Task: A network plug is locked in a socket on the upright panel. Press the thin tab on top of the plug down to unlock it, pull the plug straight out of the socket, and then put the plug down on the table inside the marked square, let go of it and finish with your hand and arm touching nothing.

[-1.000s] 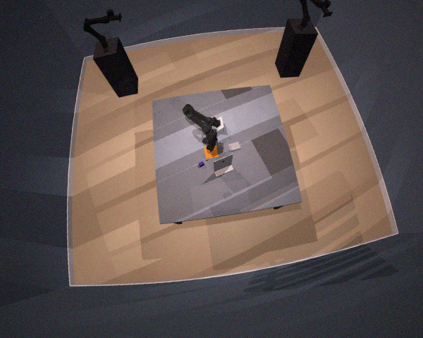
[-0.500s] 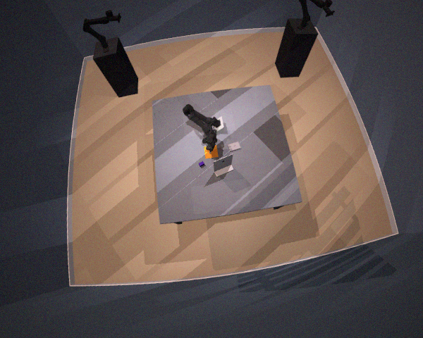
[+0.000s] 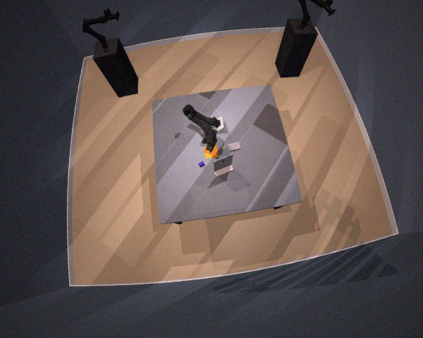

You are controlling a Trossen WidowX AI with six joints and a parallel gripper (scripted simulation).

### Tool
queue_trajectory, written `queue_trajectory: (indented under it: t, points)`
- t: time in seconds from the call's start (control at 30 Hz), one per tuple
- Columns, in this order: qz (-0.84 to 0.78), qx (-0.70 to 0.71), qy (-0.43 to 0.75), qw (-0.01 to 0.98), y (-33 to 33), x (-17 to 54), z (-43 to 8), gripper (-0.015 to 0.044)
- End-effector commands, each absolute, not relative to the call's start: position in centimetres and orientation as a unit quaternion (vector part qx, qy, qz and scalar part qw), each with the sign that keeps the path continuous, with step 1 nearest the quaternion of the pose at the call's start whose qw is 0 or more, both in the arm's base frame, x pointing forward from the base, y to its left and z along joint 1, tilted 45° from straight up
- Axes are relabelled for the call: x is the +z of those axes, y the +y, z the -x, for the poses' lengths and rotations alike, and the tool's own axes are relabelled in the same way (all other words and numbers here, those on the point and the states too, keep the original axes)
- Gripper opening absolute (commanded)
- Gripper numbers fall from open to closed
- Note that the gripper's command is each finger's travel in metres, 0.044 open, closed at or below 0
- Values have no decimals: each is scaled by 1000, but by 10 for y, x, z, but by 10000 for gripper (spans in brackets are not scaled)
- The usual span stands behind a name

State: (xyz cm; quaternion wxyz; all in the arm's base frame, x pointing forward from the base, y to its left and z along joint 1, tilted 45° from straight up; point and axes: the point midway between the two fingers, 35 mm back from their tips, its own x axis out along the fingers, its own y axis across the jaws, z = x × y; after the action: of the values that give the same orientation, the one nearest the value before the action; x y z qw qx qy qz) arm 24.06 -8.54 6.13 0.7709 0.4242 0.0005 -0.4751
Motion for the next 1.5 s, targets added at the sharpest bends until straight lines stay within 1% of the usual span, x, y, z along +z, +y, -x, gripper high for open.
queue_trajectory:
  t: [0.0, 0.4, 0.6, 1.47]
  points:
    - [-423, -475, 4, 772, -87, 59, -240, 0]
    - [-424, -475, 1, 771, -88, 61, -242, 0]
    - [-424, -475, 1, 771, -88, 61, -242, 156]
    - [-426, -477, 6, 769, -73, 64, -233, 156]
